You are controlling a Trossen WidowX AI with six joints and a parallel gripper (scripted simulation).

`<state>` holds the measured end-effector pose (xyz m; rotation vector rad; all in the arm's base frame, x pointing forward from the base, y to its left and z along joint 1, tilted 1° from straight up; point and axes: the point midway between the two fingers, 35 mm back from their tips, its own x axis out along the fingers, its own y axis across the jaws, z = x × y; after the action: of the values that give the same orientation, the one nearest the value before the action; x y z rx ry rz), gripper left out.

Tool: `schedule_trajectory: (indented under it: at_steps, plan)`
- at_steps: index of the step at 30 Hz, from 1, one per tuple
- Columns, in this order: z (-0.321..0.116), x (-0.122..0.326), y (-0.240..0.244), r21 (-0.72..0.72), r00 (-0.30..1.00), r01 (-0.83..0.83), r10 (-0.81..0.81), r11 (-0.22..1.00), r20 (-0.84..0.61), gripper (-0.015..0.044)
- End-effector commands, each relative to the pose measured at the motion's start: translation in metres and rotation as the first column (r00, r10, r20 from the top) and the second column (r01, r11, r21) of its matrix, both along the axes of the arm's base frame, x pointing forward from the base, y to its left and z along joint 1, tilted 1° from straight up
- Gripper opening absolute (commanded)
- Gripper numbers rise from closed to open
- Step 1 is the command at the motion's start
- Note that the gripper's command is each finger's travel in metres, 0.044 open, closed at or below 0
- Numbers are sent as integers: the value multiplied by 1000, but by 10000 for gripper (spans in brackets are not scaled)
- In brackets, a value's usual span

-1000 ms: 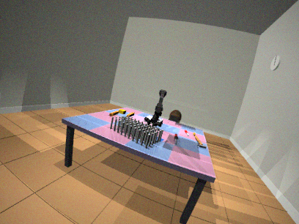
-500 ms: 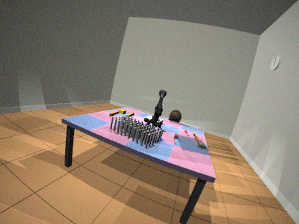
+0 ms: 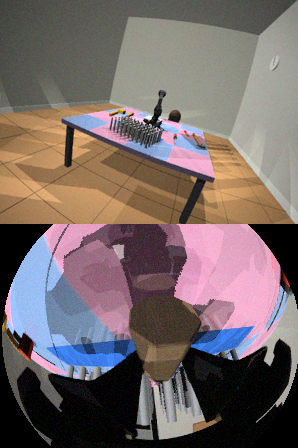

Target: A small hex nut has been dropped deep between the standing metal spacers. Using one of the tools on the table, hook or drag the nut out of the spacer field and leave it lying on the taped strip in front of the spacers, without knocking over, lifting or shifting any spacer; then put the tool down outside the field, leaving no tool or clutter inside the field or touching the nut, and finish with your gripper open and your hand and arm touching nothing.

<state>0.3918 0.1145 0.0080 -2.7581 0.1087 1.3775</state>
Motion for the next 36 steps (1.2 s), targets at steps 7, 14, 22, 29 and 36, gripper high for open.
schedule_trajectory:
  at_steps: [7,14,22,29,36]
  plan:
    - [-3,-2,-1,-2,1000,-5,5,1000,-4,0]
    - [-3,-6,-2,-2,1000,-5,5,1000,-5,0]
    - [-3,-10,-4,-3,1000,-5,5,1000,-6,0]
    - [-4,-14,-5,-3,1000,-5,5,1000,-6,0]
    - [-4,-18,-6,-3,1000,-5,5,1000,-7,0]
